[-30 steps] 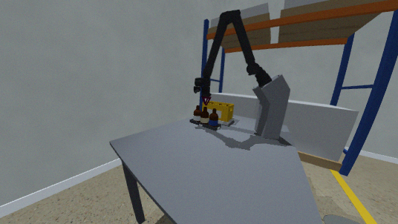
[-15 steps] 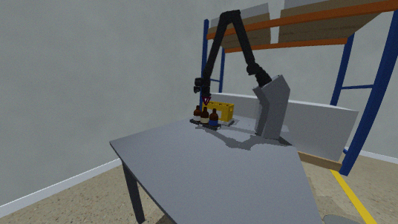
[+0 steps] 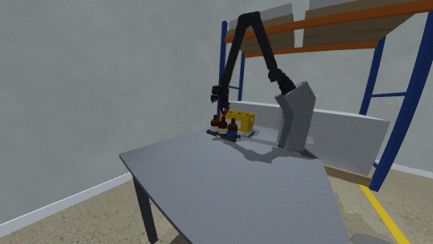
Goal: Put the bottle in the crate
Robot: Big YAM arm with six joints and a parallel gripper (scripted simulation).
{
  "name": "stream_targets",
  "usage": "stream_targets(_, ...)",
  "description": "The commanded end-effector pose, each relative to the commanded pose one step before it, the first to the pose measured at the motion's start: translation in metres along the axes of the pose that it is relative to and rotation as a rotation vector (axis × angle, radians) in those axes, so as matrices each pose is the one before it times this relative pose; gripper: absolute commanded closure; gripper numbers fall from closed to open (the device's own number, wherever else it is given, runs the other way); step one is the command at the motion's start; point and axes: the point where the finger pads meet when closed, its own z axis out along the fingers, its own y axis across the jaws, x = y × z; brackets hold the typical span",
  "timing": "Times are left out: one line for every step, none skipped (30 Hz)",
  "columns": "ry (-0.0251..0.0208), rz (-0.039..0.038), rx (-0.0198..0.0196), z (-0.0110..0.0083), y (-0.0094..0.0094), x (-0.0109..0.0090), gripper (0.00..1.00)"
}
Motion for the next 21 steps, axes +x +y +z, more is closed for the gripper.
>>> stream_targets(-0.01408,0.00437,-0.00032,0.00758,0.00111,-0.00918,0.39)
stream_targets(-0.00175,0.00067,0.00185,0.00080,-0.00113,-0.00098,0.39)
stream_targets(-0.00184,0.00039,0.00165,0.00086,-0.00098,-0.00106,0.39)
stream_targets(0.00000,0.00000,0.00000,0.00000,0.00000,0.00000,0.39)
stream_targets(0.00000,0.00000,0.00000,0.00000,0.00000,0.00000,0.39)
stream_targets(-0.00196,0.00020,0.00100,0.00093,-0.00075,-0.00107,0.39)
stream_targets(-0.00031,-0.00181,-0.00129,0.00136,0.00104,-0.00041,0.39)
stream_targets(-0.00004,-0.00110,-0.00101,0.00135,0.00073,-0.00013,0.39)
stream_targets(0.00011,0.00004,-0.00018,0.00126,0.00007,0.00012,0.39)
stream_targets(0.00017,0.00004,-0.00003,0.00128,0.00005,0.00013,0.39)
stream_targets(0.00036,0.00105,0.00086,0.00119,-0.00056,0.00037,0.39)
stream_targets(0.00043,0.00138,0.00116,0.00116,-0.00077,0.00043,0.39)
stream_targets(0.00028,0.00059,0.00047,0.00122,-0.00029,0.00026,0.39)
stream_targets(0.00001,-0.00064,-0.00069,0.00132,0.00047,-0.00003,0.39)
stream_targets(-0.00018,-0.00148,-0.00150,0.00138,0.00100,-0.00022,0.39)
stream_targets(-0.00005,-0.00069,-0.00085,0.00128,0.00052,-0.00006,0.39)
stream_targets(0.00013,0.00003,-0.00009,0.00119,0.00005,0.00012,0.39)
stream_targets(0.00017,0.00011,0.00005,0.00115,0.00000,0.00014,0.39)
stream_targets(0.00044,0.00162,0.00135,0.00098,-0.00093,0.00048,0.39)
stream_targets(0.00042,0.00141,0.00124,0.00096,-0.00082,0.00043,0.39)
stream_targets(0.00000,0.00000,0.00000,0.00000,0.00000,0.00000,0.39)
